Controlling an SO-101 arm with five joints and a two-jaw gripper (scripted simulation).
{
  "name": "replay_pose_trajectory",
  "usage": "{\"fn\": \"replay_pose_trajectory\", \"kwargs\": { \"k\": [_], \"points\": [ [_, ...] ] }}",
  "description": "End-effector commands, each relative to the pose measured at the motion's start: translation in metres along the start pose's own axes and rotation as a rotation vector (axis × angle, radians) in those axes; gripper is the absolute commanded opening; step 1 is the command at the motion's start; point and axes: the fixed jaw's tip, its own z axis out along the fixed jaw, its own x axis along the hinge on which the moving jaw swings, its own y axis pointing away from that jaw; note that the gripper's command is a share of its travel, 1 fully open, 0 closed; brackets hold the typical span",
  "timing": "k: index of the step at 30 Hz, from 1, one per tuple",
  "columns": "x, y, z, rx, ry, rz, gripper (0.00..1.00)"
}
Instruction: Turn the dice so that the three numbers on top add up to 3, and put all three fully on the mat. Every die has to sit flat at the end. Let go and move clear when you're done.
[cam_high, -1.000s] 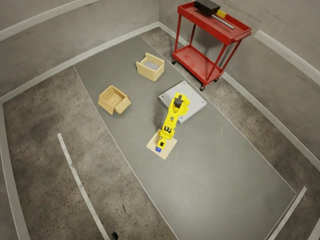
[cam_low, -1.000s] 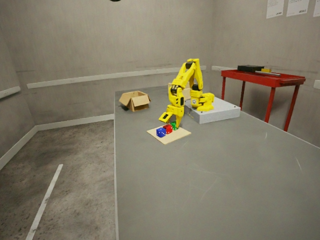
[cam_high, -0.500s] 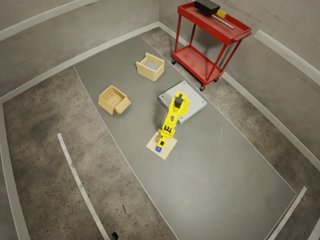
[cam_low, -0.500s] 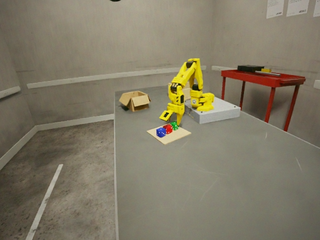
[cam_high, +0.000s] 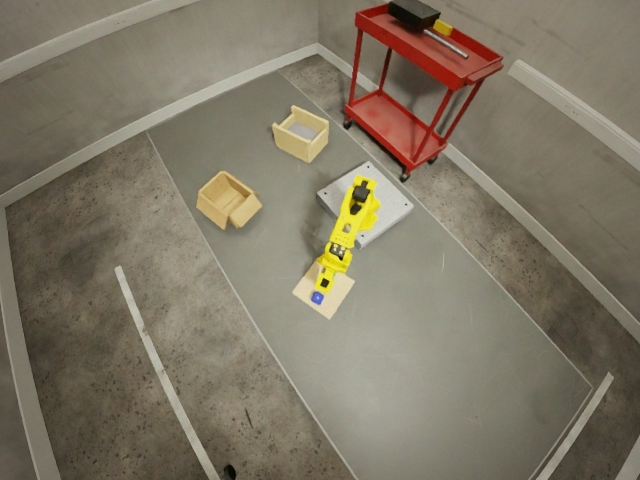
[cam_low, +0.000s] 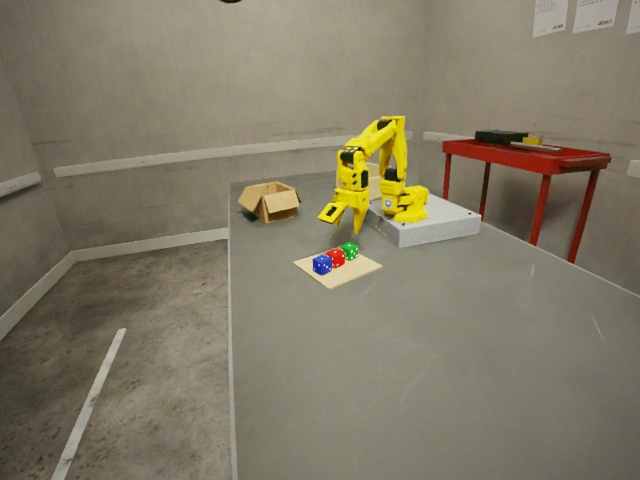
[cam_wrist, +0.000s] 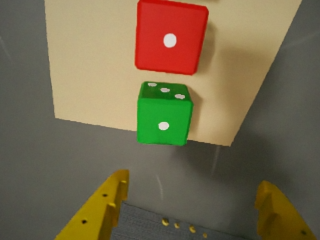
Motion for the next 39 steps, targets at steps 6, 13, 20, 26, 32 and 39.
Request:
{"fn": "replay_pose_trajectory", "kwargs": {
  "k": [6,13,20,26,32,39],
  "points": [
    [-0.002,0.002,-0.008,-0.003,-0.019,0.001,0.36],
    [-0.002,0.002,-0.008,-0.003,-0.019,0.001,0.36],
    [-0.002,0.002,-0.008,-0.003,-0.019,0.001,0.36],
    [-0.002,0.0,-0.01,-0.003,-0.023,0.01,0.36],
    [-0.002,-0.021,-0.028,-0.003,-0.063,0.099,0.36],
    [0.006,-0.052,-0.054,0.008,-0.123,0.234,0.36]
  ]
}}
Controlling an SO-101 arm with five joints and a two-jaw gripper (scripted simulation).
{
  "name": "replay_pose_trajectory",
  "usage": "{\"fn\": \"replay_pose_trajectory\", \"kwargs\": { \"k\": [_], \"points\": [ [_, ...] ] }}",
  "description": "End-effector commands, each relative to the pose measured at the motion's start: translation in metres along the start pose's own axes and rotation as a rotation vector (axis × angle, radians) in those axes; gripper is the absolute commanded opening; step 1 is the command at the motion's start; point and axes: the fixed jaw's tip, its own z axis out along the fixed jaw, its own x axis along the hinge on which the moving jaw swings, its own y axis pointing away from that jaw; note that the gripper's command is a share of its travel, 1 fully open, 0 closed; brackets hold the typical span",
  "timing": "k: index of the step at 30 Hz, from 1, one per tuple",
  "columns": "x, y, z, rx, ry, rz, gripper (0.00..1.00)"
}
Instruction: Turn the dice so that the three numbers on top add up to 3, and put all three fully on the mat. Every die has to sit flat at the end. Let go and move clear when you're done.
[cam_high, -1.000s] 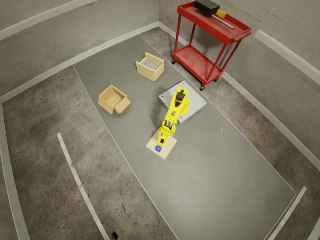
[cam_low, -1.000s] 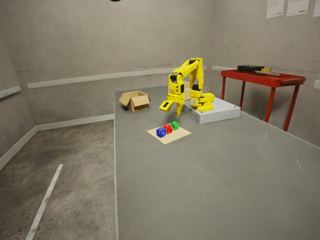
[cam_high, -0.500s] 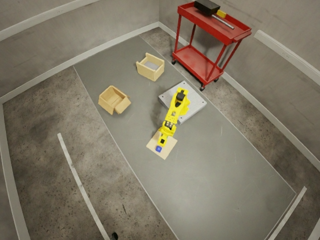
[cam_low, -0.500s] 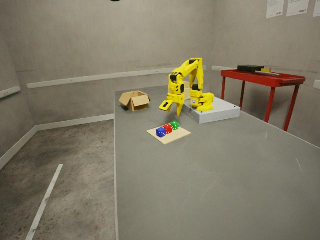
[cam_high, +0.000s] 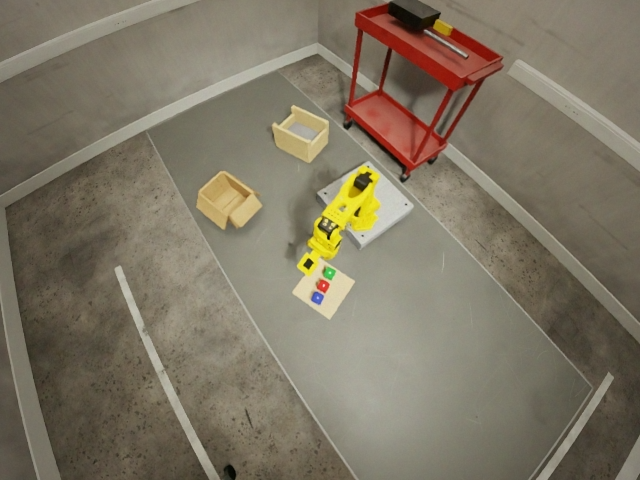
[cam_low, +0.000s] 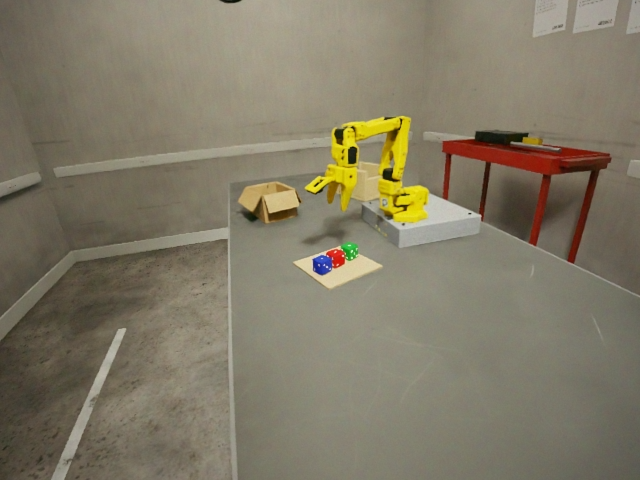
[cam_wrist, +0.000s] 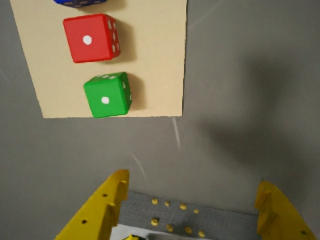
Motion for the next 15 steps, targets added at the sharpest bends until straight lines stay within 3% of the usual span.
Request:
{"fn": "replay_pose_trajectory", "kwargs": {
  "k": [1,8,15],
  "points": [
    [-0.002,-0.016,-0.018,0.007,-0.047,0.054,0.36],
    [0.013,-0.049,-0.048,0.039,-0.119,0.215,0.36],
    [0.019,-0.056,-0.055,0.05,-0.136,0.255,0.36]
  ]
}}
